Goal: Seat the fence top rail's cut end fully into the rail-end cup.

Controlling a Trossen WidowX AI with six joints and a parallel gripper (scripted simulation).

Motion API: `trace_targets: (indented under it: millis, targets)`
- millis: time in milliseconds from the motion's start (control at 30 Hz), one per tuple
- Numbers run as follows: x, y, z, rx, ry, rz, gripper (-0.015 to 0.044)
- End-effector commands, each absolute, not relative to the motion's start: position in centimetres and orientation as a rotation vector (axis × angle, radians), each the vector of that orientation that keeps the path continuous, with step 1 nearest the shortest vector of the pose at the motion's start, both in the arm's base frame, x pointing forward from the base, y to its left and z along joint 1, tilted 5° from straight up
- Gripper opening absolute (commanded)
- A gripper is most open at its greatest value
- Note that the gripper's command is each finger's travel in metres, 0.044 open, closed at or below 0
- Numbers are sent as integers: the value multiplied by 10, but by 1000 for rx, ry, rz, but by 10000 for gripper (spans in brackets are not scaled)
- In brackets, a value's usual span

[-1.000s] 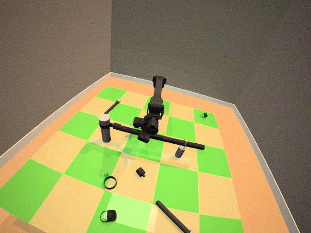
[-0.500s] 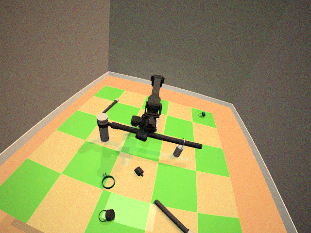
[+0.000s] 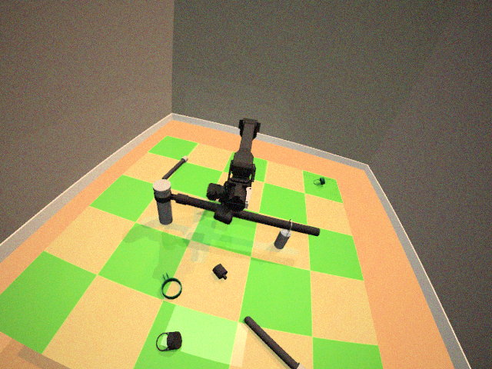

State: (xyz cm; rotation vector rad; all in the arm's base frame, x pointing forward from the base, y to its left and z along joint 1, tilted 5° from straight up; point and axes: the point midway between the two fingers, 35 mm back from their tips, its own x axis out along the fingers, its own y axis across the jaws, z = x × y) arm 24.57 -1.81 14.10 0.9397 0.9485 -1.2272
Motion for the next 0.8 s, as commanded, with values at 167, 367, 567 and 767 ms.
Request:
trace_targets:
  millis: [167, 367, 567, 767]
  targets:
    - [248, -25, 143, 935, 941, -1229, 0]
    - [249, -29, 144, 934, 941, -1229, 0]
    - [250, -32, 145, 934, 941, -1229, 0]
    - [251, -36, 146, 934, 940, -1229, 0]
